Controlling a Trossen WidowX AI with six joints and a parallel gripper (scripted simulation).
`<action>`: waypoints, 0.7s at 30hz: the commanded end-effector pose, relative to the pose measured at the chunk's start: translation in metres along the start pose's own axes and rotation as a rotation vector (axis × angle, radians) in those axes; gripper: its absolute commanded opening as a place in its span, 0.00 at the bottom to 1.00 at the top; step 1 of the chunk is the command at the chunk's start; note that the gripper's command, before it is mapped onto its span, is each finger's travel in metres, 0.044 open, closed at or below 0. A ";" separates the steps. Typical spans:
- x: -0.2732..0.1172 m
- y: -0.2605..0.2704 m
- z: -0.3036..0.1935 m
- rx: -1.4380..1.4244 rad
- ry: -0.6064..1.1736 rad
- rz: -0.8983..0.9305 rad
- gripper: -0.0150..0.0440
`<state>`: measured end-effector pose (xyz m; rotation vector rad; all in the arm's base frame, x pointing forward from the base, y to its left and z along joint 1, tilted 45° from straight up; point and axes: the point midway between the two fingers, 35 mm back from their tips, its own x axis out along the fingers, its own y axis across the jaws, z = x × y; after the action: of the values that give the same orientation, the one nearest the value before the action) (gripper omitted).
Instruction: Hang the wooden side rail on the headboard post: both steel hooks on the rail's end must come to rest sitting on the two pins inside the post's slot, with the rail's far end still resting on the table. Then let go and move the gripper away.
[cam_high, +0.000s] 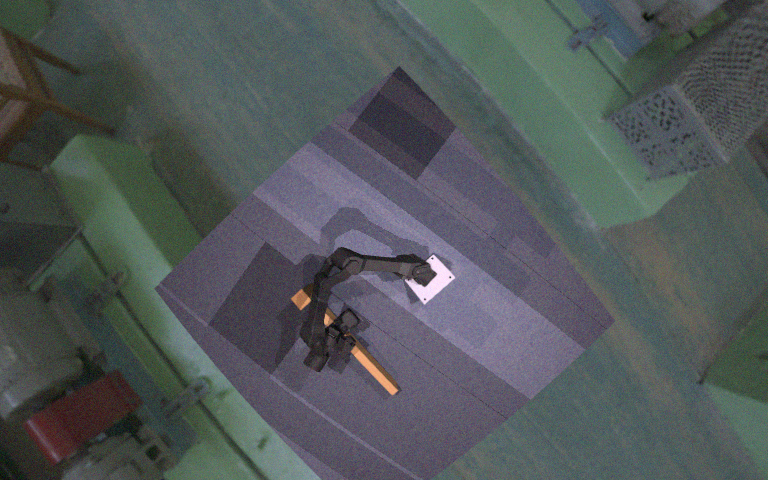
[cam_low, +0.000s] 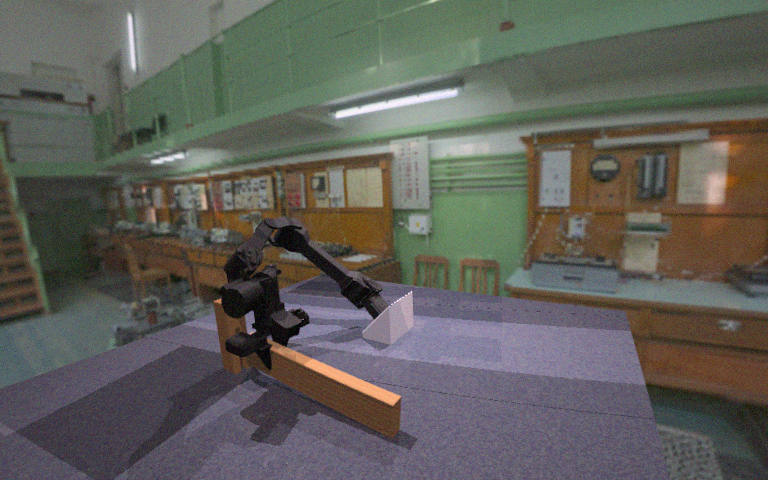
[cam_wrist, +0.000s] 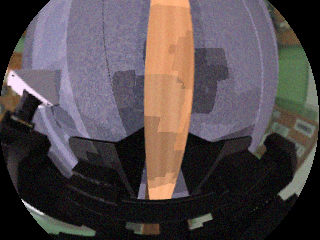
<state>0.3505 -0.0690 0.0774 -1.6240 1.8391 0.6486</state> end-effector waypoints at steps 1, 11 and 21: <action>-0.003 -0.001 -0.002 0.001 0.000 -0.010 0.25; -0.003 0.000 -0.003 0.001 0.000 -0.010 0.25; -0.003 -0.001 -0.004 0.001 0.000 -0.010 0.25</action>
<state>0.3501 -0.0707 0.0792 -1.6238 1.8394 0.6480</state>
